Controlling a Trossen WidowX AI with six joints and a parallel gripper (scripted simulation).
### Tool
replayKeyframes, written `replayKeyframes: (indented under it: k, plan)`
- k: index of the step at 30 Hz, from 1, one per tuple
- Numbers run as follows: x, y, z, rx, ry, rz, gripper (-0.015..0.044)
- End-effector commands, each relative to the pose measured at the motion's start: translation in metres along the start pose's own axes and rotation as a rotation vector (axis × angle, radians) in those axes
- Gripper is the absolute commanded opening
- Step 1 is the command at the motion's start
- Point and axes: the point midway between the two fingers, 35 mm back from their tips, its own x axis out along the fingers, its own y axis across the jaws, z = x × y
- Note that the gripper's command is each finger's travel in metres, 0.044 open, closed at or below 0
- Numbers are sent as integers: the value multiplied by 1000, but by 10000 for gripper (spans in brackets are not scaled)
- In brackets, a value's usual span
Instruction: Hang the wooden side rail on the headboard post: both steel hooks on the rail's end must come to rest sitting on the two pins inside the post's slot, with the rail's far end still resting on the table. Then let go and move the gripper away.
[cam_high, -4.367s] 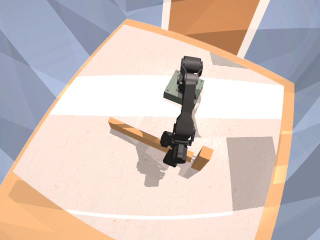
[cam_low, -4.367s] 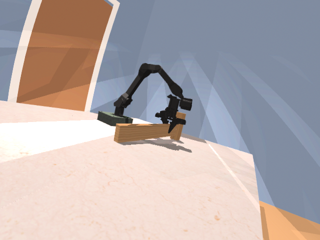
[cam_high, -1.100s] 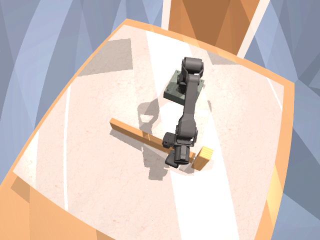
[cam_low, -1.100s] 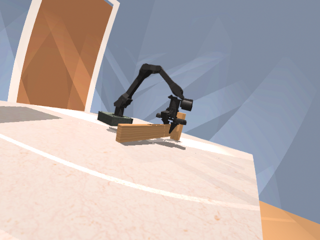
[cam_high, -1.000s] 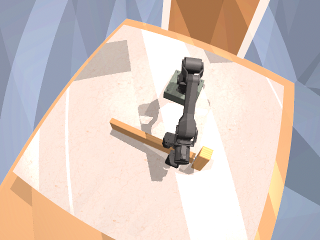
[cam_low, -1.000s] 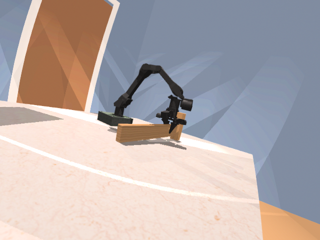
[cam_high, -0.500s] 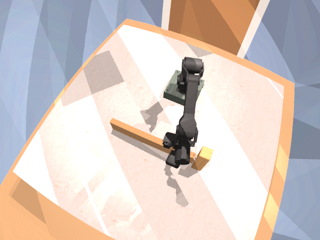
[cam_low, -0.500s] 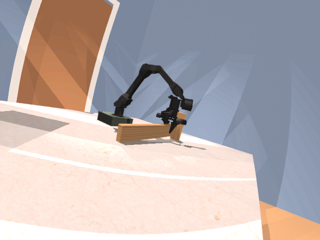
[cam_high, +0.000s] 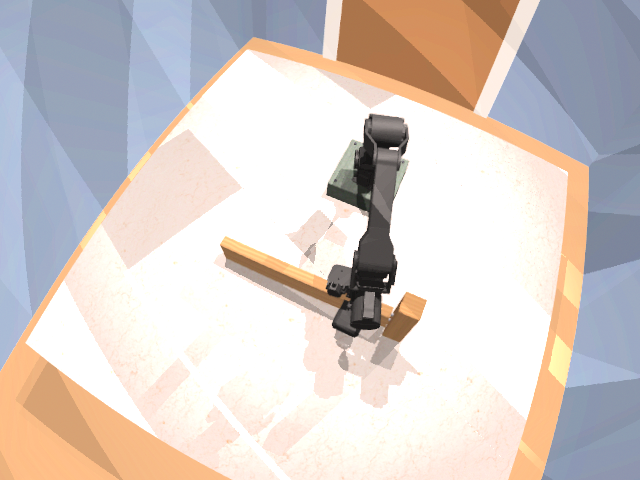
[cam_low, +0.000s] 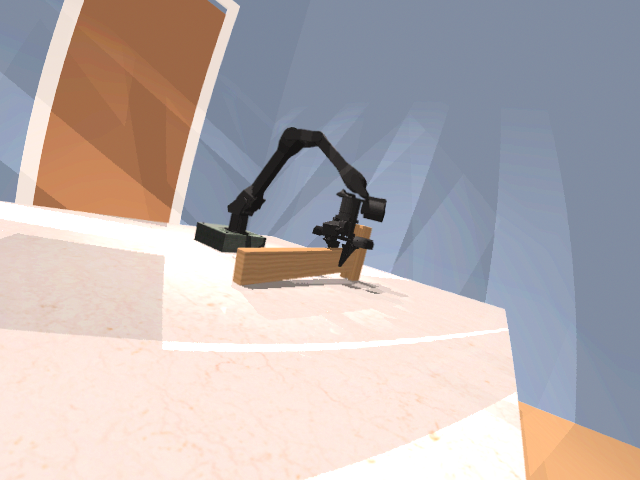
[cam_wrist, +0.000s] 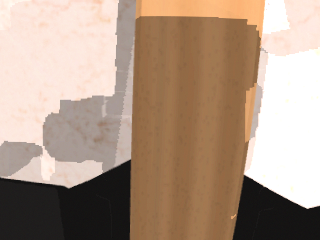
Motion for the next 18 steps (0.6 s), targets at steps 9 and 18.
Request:
replayKeyframes:
  k: [9, 18]
  plan:
    - [0, 2, -2, 5, 2, 6, 0]
    - [-1, 3, -3, 5, 2, 6, 0]
